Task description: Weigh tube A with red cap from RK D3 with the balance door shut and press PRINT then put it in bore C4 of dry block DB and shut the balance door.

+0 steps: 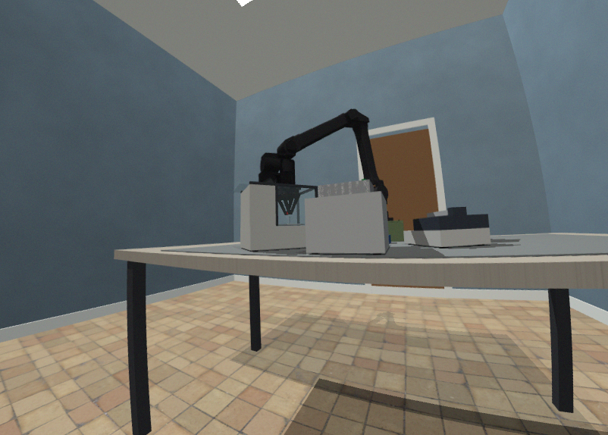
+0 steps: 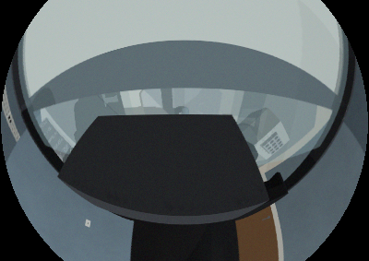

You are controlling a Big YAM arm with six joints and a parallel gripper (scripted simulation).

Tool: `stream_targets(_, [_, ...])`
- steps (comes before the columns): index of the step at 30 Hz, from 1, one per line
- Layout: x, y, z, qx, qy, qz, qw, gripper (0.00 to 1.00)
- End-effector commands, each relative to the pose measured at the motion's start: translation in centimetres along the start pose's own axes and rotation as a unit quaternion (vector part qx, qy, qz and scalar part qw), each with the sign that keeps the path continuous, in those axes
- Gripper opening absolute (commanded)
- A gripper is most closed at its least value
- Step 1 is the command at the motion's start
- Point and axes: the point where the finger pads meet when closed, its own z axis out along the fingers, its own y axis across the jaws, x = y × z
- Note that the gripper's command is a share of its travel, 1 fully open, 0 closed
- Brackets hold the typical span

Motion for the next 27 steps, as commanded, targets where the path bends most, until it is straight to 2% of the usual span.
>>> stream_targets(1, [-0.91,-0.56,0.32,0.002,-0.007,0.007,1.000,0.36])
stream_targets(3, [-0.91,-0.56,0.32,0.002,-0.007,0.007,1.000,0.36])
stream_targets(4, [-0.91,-0.56,0.32,0.002,-0.007,0.007,1.000,0.09])
stream_targets(27, [-0.91,-0.56,0.32,0.002,-0.007,0.007,1.000,0.09])
